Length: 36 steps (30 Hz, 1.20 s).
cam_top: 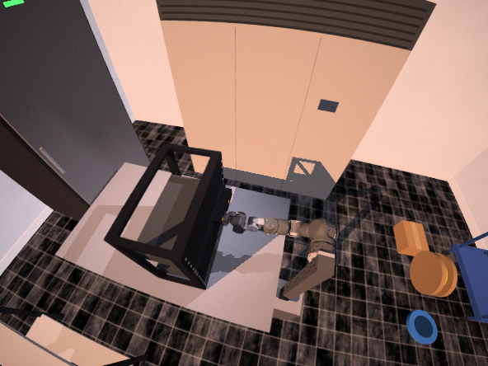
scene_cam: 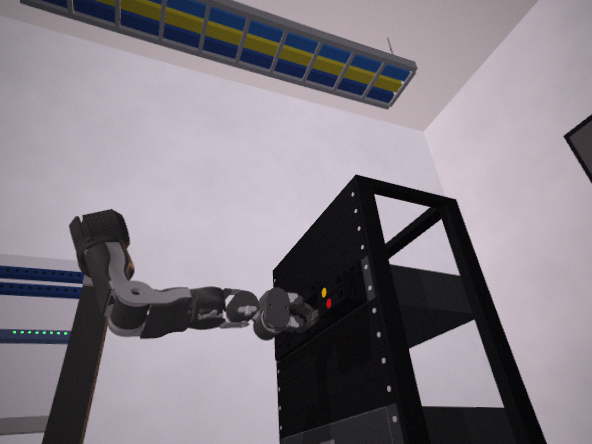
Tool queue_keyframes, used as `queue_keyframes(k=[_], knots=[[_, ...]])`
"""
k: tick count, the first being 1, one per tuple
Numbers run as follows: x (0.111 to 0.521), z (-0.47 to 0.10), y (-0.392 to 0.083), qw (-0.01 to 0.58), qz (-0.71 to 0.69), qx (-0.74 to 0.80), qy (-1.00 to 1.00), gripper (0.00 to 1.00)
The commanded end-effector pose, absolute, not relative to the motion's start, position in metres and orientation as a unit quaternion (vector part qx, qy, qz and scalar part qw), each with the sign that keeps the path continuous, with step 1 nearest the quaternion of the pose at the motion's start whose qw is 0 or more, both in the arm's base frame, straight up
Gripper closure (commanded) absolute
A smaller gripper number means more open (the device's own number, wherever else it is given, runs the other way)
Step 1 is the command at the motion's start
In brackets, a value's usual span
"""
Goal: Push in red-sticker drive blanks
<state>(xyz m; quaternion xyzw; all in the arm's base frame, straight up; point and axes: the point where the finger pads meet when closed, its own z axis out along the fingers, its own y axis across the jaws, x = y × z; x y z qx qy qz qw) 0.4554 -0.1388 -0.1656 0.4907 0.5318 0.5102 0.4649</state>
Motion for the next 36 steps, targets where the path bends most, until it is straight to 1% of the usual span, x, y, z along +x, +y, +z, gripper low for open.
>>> queue_keyframes(k=[1,36], knots=[[0.459,-0.1543,-0.1346,0.469,0.521,0.48,0.527,1.0],[0.463,-0.1506,-0.1333,0.47,0.521,0.48,0.527,1.0]])
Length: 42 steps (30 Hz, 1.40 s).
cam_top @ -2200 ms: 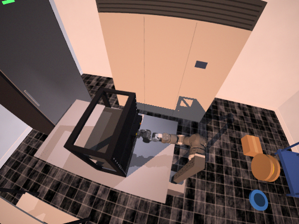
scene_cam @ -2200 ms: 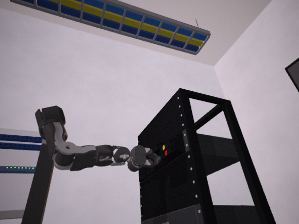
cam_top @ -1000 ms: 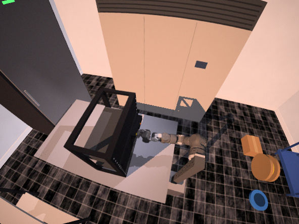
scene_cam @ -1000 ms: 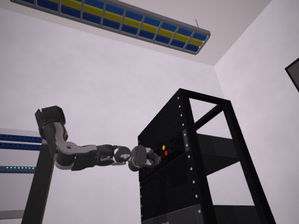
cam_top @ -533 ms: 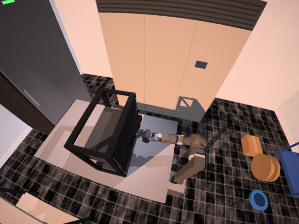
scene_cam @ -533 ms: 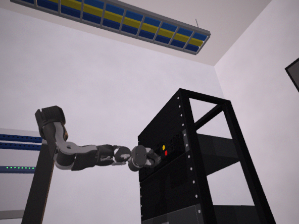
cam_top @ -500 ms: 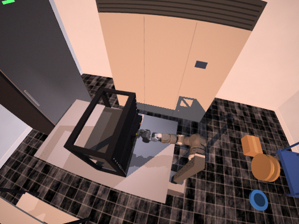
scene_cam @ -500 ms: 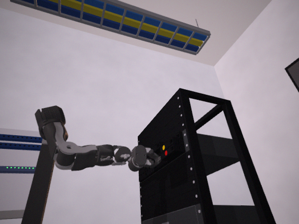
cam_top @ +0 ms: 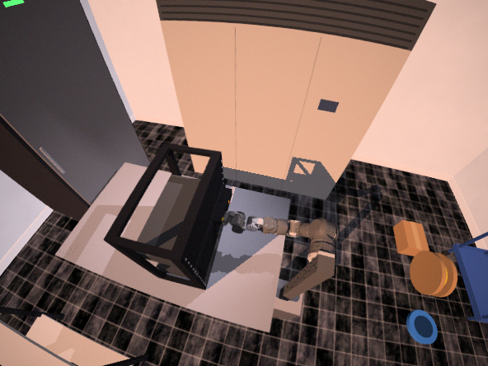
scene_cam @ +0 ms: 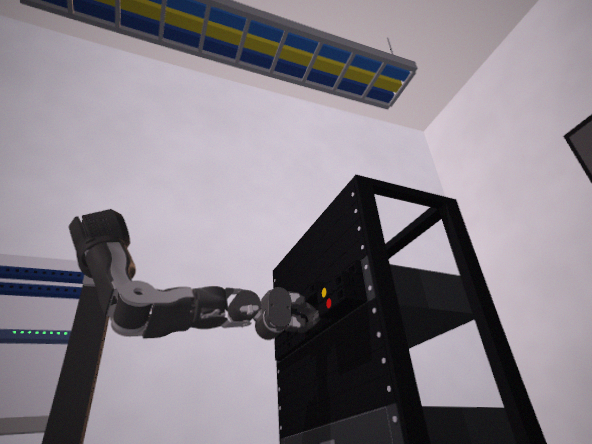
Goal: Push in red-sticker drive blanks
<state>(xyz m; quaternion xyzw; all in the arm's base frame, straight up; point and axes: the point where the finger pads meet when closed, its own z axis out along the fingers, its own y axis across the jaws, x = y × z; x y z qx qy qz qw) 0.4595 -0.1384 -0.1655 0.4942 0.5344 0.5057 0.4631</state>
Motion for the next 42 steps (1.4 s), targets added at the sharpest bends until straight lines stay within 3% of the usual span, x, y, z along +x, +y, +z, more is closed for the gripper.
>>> queue_keyframes(k=[1,42], knots=[[0.463,-0.1506,-0.1333,0.47,0.521,0.48,0.527,1.0],[0.4659,-0.1484,-0.1323,0.47,0.521,0.48,0.527,1.0]])
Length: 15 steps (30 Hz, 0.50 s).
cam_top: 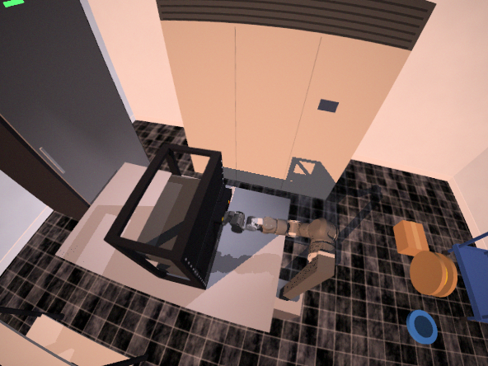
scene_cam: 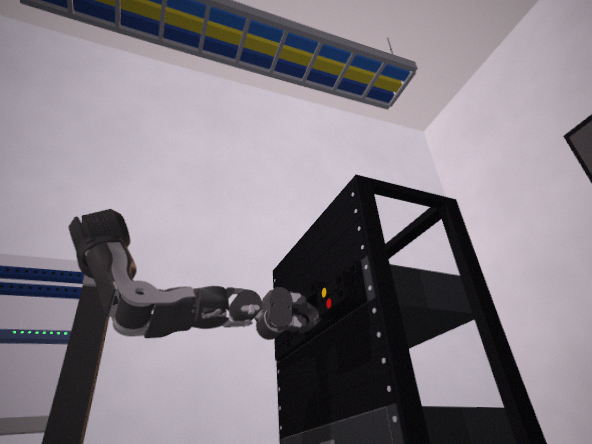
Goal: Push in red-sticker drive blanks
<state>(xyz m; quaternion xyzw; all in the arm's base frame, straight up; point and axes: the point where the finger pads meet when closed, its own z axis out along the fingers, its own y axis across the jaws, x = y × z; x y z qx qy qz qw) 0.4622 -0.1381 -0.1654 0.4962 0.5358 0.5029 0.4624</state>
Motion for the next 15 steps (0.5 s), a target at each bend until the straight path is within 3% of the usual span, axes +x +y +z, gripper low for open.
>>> queue_keyframes(k=[1,15], knots=[[0.4659,-0.1484,-0.1323,0.47,0.521,0.48,0.527,1.0],[0.4683,-0.1475,-0.1316,0.47,0.521,0.48,0.527,1.0]])
